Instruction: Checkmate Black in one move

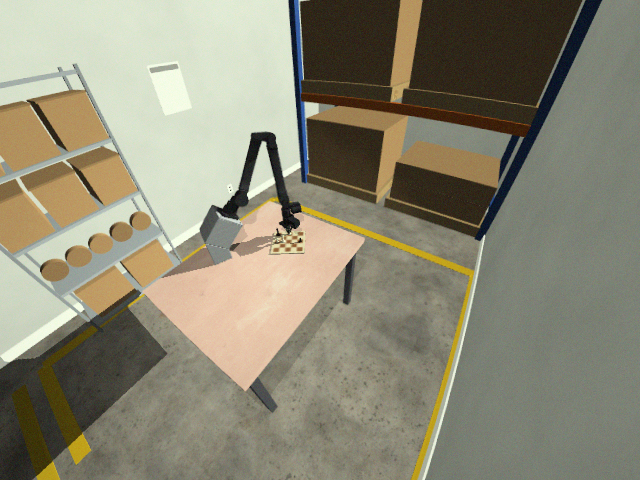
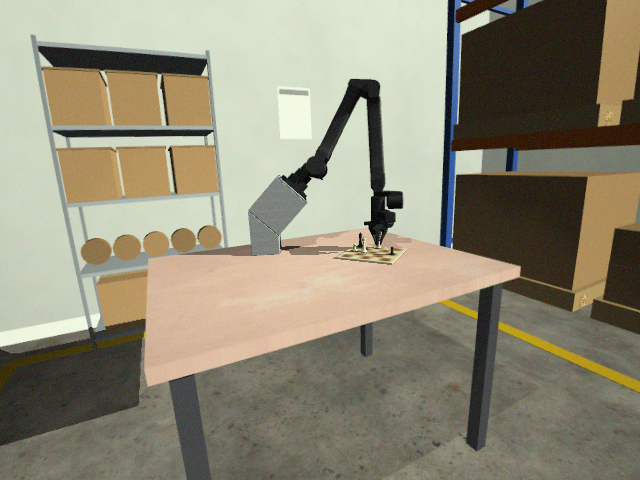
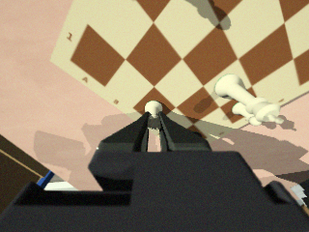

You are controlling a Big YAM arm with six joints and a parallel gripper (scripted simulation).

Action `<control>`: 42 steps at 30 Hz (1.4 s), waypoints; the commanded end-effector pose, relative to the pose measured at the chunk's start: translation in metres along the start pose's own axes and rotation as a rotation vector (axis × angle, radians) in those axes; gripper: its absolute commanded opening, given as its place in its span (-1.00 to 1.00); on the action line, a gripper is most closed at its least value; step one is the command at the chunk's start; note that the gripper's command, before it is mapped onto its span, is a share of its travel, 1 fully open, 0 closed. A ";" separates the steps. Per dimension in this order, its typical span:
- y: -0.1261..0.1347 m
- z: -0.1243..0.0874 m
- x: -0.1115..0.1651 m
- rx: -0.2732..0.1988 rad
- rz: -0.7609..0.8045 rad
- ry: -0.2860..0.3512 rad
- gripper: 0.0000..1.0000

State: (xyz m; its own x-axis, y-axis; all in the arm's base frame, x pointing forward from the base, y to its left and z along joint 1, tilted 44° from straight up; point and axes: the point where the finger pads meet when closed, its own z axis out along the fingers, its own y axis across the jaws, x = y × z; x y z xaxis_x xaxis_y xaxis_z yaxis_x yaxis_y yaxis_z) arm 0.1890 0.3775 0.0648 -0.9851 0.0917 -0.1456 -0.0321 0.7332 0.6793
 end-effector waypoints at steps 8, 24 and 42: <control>-0.002 0.004 0.008 0.004 0.002 0.012 -1.00; -0.002 0.004 0.008 0.004 0.002 0.012 -1.00; -0.002 0.004 0.008 0.004 0.002 0.012 -0.43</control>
State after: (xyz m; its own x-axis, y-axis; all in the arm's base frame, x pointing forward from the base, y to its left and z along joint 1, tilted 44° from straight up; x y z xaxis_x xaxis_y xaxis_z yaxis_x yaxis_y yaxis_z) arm 0.1890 0.3775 0.0648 -0.9851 0.0919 -0.1453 -0.0318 0.7332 0.6793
